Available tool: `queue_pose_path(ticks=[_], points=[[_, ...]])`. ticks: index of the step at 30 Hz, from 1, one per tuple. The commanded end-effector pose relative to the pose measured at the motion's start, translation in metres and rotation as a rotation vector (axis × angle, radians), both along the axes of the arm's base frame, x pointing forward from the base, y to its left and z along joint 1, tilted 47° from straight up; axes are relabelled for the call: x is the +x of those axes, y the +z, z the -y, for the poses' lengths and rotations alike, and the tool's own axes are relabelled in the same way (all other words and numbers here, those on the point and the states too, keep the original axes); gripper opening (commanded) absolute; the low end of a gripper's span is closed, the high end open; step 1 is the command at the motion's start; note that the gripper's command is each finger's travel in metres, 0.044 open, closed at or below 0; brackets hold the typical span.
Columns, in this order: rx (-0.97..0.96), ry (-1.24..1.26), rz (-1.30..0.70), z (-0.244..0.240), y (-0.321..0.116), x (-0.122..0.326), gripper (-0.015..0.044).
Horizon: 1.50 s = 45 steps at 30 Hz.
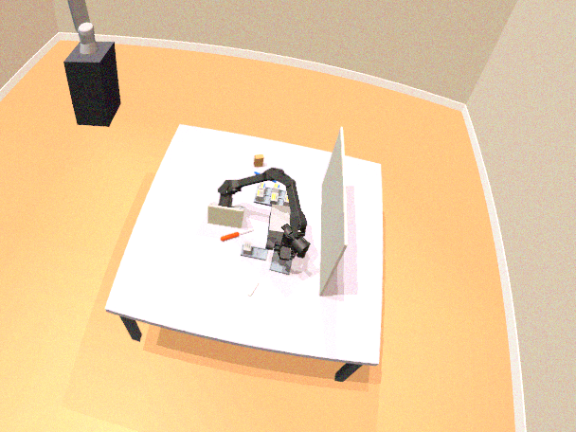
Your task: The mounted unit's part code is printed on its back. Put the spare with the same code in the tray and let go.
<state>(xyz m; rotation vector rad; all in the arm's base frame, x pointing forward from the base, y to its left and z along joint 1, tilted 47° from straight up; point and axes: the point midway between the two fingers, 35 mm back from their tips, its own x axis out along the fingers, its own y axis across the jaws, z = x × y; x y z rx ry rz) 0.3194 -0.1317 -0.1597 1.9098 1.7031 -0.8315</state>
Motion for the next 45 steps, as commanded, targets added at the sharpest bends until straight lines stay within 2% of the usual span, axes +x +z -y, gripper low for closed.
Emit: queue_pose_path(ticks=[1, 11, 28, 30, 36, 45], points=[[0.004, -0.005, 0.0, -0.004, -0.002, 0.0, 0.0], [0.005, -0.004, 0.0, -0.01, -0.006, -0.001, 0.0], [0.001, 0.0, 0.0, -0.007, -0.005, -0.001, 0.044], [0.0, 0.0, 0.0, 0.002, 0.002, 0.0, 0.044], [0.001, -0.004, -0.002, 0.068, 0.067, -0.008, 0.044], [-0.014, -0.027, 0.017, 0.073, 0.068, -0.005, 0.044]])
